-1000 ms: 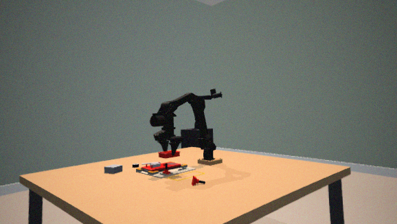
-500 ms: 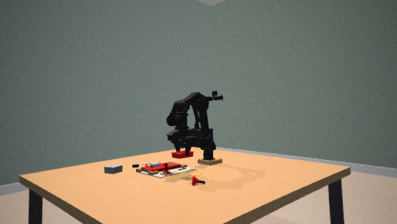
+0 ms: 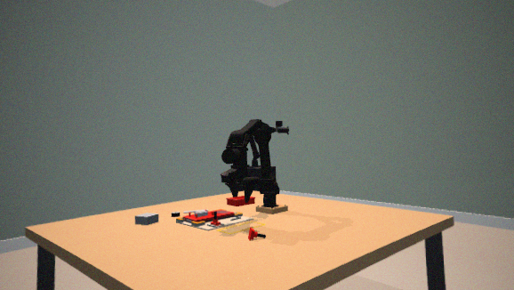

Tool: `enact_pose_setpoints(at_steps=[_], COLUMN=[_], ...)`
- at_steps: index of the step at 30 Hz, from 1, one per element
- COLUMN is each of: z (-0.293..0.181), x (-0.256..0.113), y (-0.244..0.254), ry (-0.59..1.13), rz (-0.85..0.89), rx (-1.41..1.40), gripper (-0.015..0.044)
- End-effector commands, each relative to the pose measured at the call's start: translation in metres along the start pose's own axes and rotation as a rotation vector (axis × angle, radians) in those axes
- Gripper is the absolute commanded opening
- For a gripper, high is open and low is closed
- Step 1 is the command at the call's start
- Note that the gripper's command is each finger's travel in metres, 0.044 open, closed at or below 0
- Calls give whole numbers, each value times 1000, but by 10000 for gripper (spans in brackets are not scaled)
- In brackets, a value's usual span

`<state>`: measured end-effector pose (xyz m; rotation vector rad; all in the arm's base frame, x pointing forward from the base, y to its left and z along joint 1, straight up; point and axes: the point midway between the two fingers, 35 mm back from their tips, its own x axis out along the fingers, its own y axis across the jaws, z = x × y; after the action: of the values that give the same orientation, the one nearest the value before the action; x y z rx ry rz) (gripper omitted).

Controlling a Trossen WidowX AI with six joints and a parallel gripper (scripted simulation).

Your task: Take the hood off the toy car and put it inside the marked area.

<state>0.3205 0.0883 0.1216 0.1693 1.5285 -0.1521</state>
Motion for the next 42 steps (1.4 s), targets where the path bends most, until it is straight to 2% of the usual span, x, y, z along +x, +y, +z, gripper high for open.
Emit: enact_pose_setpoints(at_steps=[1, 42], z=[-1, 0], x=[5, 44], y=[0, 1], ry=[4, 4], rz=[-3, -3], rx=[5, 5], gripper=[0, 0])
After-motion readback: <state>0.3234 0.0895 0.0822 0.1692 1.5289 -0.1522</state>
